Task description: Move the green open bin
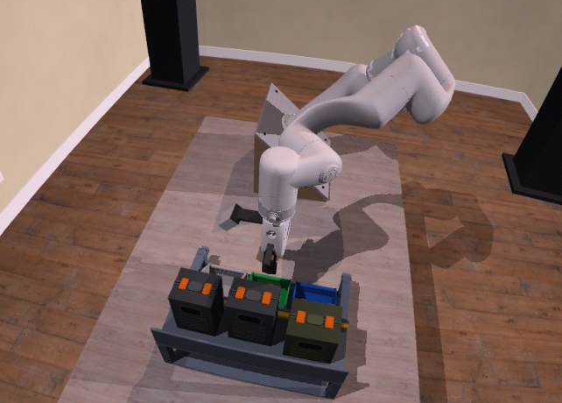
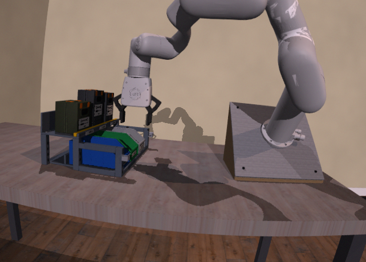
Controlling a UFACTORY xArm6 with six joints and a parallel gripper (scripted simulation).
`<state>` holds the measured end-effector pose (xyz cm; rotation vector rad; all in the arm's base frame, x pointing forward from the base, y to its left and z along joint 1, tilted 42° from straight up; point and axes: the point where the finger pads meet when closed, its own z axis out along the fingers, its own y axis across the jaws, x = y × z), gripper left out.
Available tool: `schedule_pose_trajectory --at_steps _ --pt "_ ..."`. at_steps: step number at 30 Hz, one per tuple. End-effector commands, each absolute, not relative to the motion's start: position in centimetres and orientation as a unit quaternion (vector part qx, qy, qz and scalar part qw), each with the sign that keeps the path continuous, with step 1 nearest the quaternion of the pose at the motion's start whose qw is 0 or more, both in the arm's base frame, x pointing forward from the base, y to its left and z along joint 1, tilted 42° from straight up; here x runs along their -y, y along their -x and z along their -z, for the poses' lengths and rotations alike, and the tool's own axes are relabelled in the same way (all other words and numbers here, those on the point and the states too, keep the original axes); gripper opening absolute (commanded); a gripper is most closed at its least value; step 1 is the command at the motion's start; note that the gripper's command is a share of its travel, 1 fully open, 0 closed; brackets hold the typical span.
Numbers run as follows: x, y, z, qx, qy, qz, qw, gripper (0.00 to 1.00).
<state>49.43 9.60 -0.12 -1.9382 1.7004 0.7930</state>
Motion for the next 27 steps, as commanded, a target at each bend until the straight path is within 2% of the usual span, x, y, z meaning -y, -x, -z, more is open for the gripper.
schedule_pose_trajectory --at_steps 1,8,20,27 --pt "-9.5 -49.6 0.0 -0.615 0.701 -0.285 0.221 1.0" --pt "-11.5 -49.2 2.2 -0.615 0.701 -0.285 0.221 1.0" --pt "-11.5 -49.2 2.2 -0.615 0.701 -0.285 0.221 1.0" --pt "-14.4 -48.6 5.5 -0.615 0.701 -0.285 0.221 1.0"
